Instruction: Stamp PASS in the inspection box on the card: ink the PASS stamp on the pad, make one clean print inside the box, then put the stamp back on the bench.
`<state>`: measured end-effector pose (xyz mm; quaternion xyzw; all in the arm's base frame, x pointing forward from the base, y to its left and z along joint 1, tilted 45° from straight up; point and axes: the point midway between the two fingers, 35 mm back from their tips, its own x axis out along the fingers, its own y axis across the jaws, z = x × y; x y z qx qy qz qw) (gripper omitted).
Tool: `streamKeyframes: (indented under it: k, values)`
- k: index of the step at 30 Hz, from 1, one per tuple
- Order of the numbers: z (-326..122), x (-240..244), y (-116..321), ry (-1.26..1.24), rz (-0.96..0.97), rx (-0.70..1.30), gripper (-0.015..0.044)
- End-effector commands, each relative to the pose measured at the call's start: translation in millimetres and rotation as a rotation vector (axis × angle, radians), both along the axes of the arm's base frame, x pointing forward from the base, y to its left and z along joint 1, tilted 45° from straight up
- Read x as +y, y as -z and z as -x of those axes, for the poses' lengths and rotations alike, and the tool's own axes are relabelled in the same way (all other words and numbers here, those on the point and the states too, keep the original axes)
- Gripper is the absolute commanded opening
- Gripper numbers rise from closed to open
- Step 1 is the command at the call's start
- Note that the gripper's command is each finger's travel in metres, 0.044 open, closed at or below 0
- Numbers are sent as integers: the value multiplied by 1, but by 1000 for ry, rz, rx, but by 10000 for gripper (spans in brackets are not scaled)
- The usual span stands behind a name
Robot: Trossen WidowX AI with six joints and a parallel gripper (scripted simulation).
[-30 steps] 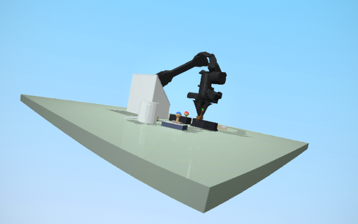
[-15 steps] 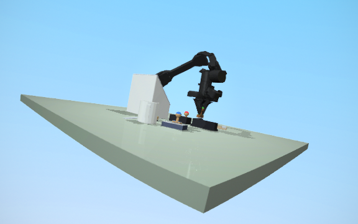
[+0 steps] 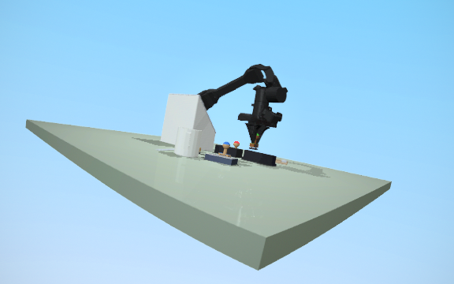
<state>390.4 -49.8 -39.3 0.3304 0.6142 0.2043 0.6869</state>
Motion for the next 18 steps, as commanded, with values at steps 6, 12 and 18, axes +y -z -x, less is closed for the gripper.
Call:
streamKeyframes:
  k: [6,12,18]
  values:
    - [1,-3,-3,-3,5,0,0]
    - [2,-5,-5,-3,5,0,0]
    - [2,-7,-7,-3,5,0,0]
